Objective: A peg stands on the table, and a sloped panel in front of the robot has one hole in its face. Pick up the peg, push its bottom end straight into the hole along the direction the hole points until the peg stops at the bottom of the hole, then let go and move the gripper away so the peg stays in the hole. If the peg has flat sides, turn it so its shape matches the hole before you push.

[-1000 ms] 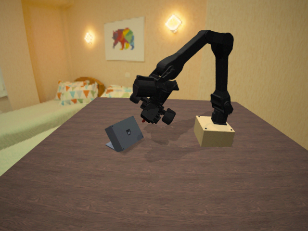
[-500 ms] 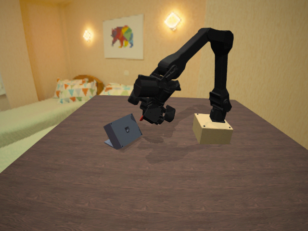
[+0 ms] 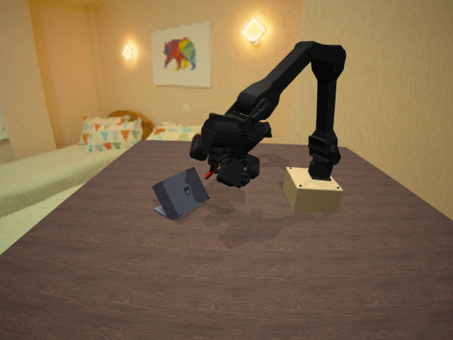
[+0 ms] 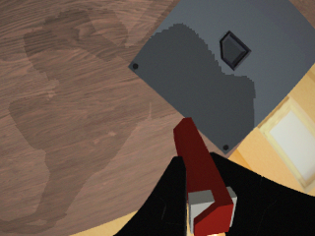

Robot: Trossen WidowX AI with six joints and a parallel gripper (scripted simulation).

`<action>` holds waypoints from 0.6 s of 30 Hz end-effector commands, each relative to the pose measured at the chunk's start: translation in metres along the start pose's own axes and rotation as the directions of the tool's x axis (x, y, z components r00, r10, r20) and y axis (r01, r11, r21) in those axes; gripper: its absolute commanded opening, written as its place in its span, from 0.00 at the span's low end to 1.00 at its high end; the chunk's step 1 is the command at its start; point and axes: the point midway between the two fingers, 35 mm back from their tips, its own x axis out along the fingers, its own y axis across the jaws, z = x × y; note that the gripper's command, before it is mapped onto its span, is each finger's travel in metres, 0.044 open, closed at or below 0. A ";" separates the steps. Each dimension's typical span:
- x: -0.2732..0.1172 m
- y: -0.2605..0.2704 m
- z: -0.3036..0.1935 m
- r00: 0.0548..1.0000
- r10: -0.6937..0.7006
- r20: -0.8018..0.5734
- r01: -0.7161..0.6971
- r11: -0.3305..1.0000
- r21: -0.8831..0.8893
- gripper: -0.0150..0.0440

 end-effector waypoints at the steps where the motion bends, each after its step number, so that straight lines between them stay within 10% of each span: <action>1: -0.003 -0.001 0.003 1.000 -0.019 -0.006 0.019 0.999 -0.050 0.25; 18: -0.018 -0.002 0.018 0.996 -0.093 -0.019 0.084 0.961 -0.262 0.25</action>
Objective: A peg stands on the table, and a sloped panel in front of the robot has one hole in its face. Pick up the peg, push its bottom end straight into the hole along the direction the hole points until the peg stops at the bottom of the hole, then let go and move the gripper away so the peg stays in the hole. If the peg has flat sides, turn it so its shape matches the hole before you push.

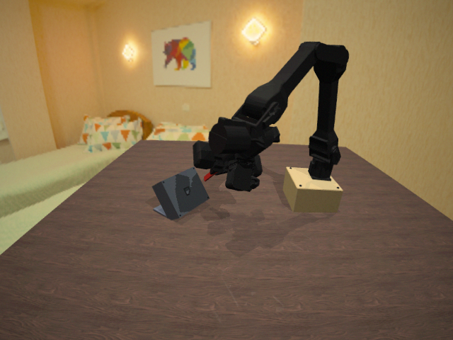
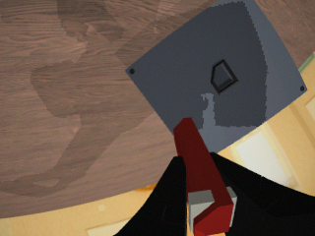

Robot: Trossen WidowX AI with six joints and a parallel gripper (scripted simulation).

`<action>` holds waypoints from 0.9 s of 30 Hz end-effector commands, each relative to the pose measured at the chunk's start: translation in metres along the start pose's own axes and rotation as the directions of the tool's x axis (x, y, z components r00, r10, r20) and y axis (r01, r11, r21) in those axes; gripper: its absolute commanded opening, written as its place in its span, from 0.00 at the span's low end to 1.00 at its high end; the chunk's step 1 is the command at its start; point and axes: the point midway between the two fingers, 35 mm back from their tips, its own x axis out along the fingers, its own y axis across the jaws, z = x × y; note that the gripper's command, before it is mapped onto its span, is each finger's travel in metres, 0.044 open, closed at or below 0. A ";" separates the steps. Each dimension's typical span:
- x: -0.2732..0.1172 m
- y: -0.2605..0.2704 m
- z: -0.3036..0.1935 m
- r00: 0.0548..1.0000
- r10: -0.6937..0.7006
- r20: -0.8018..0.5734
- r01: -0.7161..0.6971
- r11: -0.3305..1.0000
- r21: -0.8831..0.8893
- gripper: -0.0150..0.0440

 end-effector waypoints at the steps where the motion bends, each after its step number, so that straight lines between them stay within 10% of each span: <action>1: -0.004 -0.001 0.003 1.000 -0.018 -0.009 0.017 0.999 -0.049 0.25; 27: -0.028 -0.007 0.024 0.991 -0.129 -0.044 0.105 0.926 -0.364 0.25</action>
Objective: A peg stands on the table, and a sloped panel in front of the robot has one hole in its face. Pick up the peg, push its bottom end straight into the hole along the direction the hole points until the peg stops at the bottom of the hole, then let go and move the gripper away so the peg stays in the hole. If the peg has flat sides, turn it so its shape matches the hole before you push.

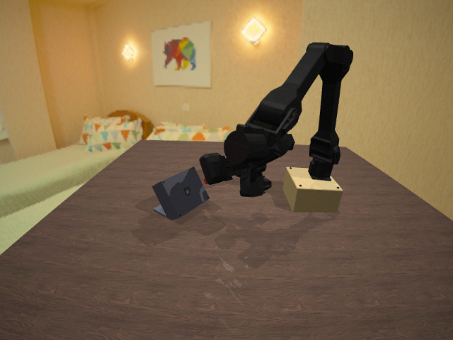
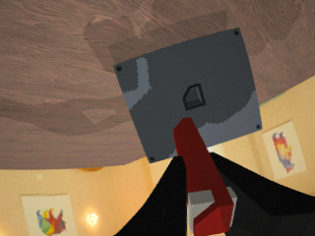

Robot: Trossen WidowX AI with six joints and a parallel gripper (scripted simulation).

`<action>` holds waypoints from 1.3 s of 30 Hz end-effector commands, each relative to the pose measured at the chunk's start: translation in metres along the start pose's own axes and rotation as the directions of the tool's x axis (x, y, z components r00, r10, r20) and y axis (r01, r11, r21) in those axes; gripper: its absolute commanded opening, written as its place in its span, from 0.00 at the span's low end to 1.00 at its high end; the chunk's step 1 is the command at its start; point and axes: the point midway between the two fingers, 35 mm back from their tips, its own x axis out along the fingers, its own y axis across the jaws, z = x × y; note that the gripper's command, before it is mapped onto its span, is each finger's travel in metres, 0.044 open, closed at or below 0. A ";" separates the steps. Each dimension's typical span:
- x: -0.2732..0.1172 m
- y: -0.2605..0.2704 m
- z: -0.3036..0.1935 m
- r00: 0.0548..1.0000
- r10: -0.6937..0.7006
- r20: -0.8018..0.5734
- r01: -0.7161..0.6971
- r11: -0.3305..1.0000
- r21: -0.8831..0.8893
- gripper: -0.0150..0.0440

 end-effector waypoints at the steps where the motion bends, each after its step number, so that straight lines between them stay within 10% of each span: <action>1: -0.004 -0.002 0.002 1.000 -0.016 -0.013 0.015 0.999 -0.047 0.25; 39: 0.033 -0.012 0.007 0.997 -0.067 -0.047 0.056 0.977 -0.205 0.25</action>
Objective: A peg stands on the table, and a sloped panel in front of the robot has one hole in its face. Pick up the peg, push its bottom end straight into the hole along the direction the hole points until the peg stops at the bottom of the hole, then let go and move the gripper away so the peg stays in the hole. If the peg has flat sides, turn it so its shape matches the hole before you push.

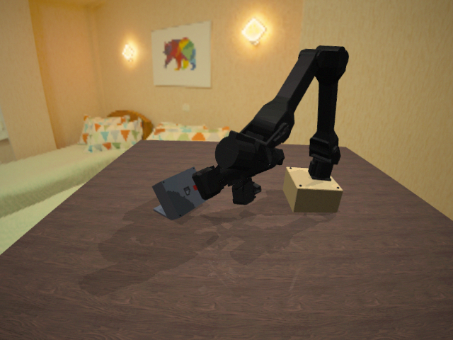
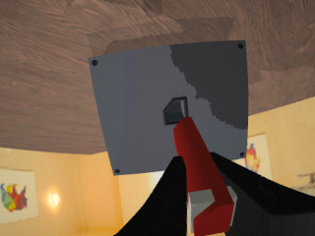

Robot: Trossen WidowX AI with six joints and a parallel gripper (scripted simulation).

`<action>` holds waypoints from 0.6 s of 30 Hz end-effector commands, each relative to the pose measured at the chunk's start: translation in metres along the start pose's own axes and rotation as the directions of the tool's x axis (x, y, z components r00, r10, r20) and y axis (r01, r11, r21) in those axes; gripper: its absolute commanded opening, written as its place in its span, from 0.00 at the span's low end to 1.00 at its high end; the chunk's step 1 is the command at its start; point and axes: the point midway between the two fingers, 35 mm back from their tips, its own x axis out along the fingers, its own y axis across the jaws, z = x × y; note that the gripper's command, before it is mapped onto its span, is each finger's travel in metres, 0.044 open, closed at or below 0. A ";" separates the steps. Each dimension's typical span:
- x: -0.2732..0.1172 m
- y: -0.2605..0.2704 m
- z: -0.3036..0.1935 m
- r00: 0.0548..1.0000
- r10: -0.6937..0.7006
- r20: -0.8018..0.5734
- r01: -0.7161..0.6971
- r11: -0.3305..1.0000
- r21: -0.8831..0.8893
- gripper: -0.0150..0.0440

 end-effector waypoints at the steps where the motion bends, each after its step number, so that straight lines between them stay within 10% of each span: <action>1: 0.003 0.001 0.000 1.000 0.001 -0.007 -0.002 1.000 -0.012 0.25; 18: 0.020 0.000 0.001 1.000 -0.001 -0.015 0.001 1.000 -0.027 0.25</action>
